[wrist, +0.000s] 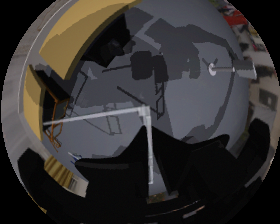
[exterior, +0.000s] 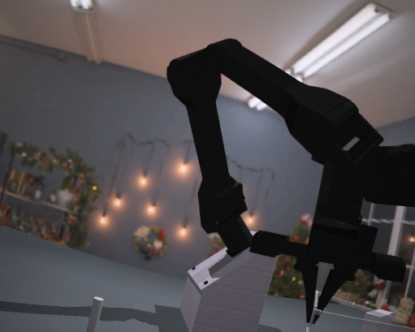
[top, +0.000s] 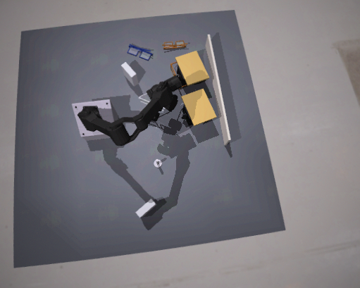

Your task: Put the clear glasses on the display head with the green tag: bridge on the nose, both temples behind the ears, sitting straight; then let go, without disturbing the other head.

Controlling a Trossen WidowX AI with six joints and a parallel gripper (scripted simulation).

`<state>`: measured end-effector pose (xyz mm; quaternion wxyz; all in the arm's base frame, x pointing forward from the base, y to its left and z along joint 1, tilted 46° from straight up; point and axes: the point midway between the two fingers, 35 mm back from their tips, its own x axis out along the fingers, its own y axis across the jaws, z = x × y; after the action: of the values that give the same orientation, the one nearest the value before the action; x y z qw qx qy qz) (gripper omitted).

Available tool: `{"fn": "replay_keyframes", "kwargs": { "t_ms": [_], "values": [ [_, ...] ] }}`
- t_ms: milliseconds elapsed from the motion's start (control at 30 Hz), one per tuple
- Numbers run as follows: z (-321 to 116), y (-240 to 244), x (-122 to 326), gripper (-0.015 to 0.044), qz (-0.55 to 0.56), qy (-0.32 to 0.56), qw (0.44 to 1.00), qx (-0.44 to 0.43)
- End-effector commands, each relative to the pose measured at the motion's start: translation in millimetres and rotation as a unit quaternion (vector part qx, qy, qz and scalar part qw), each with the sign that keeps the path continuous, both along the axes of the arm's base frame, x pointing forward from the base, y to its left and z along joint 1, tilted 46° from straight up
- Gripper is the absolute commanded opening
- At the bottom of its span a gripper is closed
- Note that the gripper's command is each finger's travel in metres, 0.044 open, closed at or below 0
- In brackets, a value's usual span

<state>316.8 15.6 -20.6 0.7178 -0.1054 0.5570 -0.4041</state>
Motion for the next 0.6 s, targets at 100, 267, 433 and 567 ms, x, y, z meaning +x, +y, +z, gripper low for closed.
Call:
{"fn": "replay_keyframes", "kwargs": {
  "t_ms": [100,267,433,567],
  "values": [
    [39.3,-29.4,24.4,0.0000,0.001,-0.009,1.000,0.018],
    [66.3,-56.6,34.1,0.0000,0.001,-0.011,1.000,0.023],
    [94.8,-85.8,39.1,0.0000,0.002,-0.013,1.000,0.024],
    [118.5,-110.0,39.4,0.0000,0.003,-0.015,1.000,0.022]
  ]
}}
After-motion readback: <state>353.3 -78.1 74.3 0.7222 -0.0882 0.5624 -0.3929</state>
